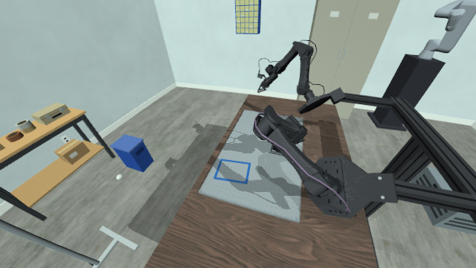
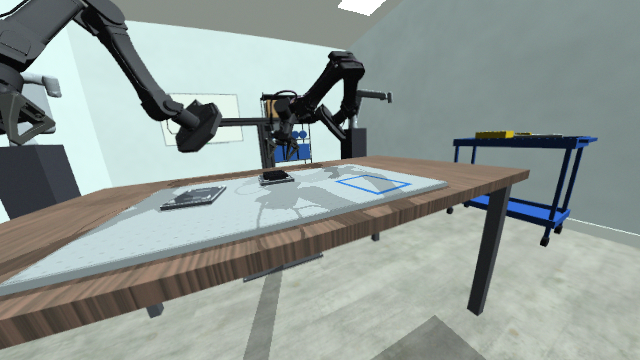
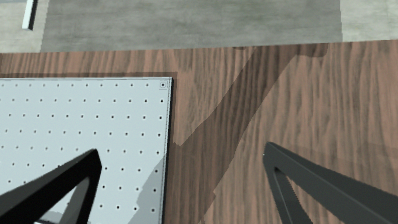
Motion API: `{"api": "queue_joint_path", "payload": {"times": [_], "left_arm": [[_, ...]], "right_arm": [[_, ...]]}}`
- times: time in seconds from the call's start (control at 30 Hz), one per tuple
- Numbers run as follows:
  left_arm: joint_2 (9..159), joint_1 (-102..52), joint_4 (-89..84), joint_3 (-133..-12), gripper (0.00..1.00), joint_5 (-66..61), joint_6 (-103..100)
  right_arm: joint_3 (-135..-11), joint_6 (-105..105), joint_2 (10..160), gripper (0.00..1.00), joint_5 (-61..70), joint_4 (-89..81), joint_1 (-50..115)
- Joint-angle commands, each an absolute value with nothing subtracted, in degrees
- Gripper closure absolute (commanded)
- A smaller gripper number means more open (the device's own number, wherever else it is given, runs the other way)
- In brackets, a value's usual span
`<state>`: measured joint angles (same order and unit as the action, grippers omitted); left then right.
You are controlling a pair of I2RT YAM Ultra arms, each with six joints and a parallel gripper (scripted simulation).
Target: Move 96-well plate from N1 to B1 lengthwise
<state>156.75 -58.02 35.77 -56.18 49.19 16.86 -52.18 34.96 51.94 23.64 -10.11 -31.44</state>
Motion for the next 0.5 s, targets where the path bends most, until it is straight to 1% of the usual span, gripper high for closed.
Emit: {"api": "queue_joint_path", "payload": {"times": [0.0,0.3,0.37,0.4,0.47], "left_arm": [[157.9,-60.15,26.77,-60.75,0.0,53.88,3.3],[159.84,-60.31,6.9,-70.33,0.0,57.89,-21.32],[159.84,-60.31,6.9,-70.33,0.0,57.89,-21.32],[160.04,-60.23,0.64,-73.11,0.0,57.82,-25.9],[160.59,-60.13,-4.45,-74.01,0.0,57.54,-31.08]], "right_arm": [[-51.06,33.93,49.42,0.0,20.41,-18.03,-24.22],[-49.3,32.37,47.6,0.0,10.66,-32.04,-2.56],[-49.3,32.37,47.6,0.0,10.66,-32.04,-2.56],[-49.0,31.35,47.33,0.0,8.47,-33.9,1.33],[-48.61,31.53,46.94,0.0,6.35,-37.91,5.78]]}}
